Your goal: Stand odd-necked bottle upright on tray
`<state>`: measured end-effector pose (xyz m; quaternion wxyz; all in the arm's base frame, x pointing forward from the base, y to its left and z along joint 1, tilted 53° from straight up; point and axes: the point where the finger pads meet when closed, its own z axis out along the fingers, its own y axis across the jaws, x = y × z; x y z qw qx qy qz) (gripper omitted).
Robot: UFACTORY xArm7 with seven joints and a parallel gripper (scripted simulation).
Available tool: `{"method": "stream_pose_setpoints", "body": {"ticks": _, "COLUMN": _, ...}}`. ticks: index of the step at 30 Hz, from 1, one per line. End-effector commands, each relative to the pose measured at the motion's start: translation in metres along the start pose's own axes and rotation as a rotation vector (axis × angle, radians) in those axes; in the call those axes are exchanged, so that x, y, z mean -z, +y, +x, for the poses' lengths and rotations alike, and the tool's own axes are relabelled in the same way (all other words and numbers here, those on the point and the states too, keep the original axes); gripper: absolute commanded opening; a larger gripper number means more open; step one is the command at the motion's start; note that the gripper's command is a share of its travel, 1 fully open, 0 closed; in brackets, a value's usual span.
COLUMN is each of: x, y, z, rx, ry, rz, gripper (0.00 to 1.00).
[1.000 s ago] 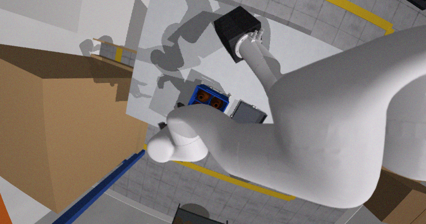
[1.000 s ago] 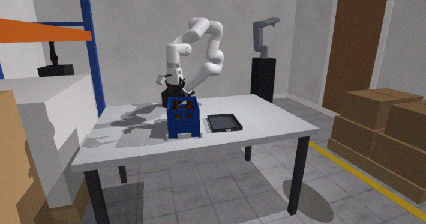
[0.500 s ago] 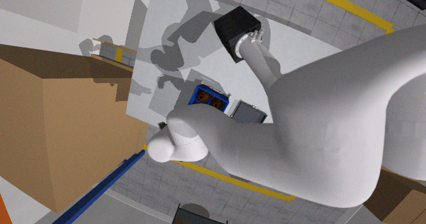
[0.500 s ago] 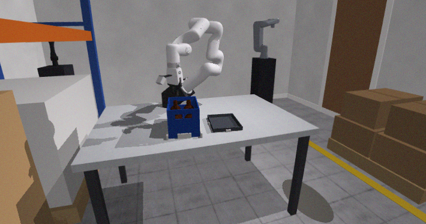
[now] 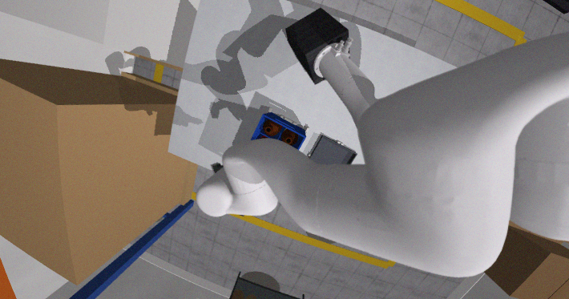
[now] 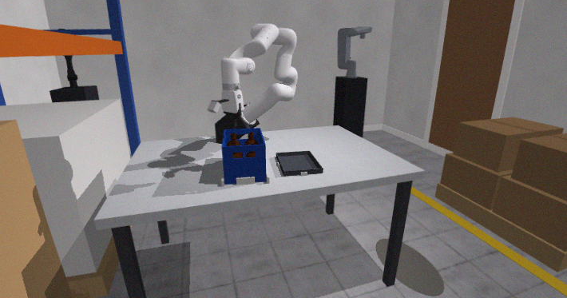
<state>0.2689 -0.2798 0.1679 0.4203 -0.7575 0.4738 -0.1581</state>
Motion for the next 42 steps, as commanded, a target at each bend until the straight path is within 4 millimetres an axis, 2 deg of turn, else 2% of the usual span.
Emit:
{"method": "stream_pose_setpoints", "body": {"ticks": 1, "x": 0.0014, "y": 0.0001, "z": 0.0013, "rx": 0.000, "ry": 0.004, "rz": 0.000, "gripper": 0.00}}
{"method": "stream_pose_setpoints", "body": {"ticks": 17, "x": 0.0014, "y": 0.0001, "z": 0.0013, "rx": 0.000, "ry": 0.004, "rz": 0.000, "gripper": 0.00}}
{"method": "stream_pose_setpoints", "body": {"ticks": 18, "x": 0.0014, "y": 0.0001, "z": 0.0013, "rx": 0.000, "ry": 0.004, "rz": 0.000, "gripper": 0.65}}
{"method": "stream_pose_setpoints", "body": {"ticks": 42, "x": 0.0014, "y": 0.0001, "z": 0.0013, "rx": 0.000, "ry": 0.004, "rz": 0.000, "gripper": 0.65}}
